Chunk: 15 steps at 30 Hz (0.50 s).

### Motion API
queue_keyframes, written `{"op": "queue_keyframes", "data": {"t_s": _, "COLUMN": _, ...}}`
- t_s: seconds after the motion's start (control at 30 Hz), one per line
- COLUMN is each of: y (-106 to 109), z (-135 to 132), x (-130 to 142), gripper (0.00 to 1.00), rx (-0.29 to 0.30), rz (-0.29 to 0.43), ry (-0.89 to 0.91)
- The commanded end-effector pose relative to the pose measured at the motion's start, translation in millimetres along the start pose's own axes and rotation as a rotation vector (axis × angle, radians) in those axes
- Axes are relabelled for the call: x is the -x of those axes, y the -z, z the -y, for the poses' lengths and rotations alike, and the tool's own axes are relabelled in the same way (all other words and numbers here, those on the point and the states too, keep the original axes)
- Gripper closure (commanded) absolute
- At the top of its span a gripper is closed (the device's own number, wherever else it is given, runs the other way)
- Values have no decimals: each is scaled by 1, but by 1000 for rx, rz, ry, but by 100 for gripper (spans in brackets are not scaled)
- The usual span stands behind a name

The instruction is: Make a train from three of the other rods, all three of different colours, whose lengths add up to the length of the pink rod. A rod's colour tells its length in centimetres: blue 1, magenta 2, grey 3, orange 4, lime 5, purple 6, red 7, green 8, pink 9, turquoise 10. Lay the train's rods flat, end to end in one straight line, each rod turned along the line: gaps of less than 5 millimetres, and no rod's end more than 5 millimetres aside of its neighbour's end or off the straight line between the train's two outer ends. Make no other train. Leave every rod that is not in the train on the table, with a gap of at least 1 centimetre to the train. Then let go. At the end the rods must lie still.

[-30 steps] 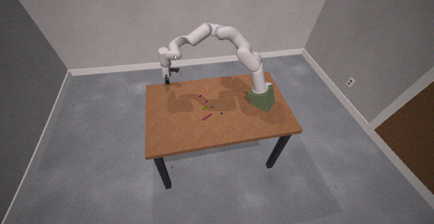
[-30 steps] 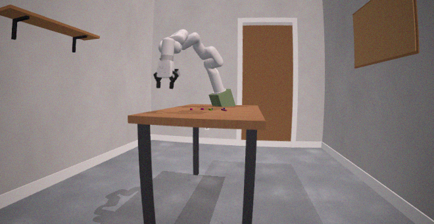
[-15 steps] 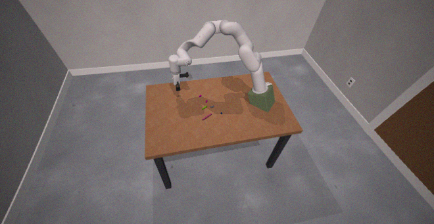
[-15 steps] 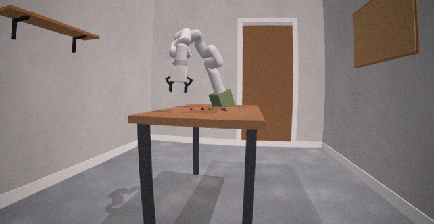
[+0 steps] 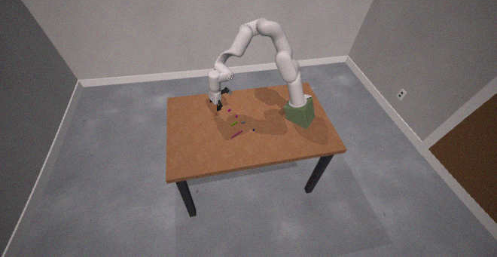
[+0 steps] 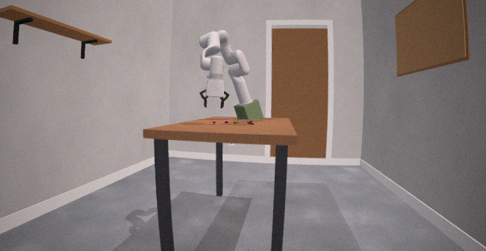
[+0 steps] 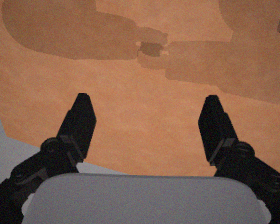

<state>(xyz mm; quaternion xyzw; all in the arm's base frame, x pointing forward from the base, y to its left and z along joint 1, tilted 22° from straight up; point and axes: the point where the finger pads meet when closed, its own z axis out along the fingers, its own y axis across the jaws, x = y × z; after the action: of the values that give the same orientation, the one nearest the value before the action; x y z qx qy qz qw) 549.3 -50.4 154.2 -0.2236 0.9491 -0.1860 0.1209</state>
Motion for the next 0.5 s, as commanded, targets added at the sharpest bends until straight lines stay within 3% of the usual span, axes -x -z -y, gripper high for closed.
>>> {"op": "queue_keyframes", "data": {"t_s": 0.0, "y": -1, "z": -22, "x": -15, "gripper": 0, "rx": 2, "rz": 16, "ry": 71}}
{"op": "queue_keyframes", "data": {"t_s": 0.03, "y": -4, "z": -38, "x": -28, "gripper": 0, "rx": 9, "rz": 14, "ry": 122}}
{"op": "queue_keyframes", "data": {"t_s": 0.47, "y": -14, "z": -102, "x": -89, "gripper": 0, "rx": 47, "rz": 2, "ry": 325}}
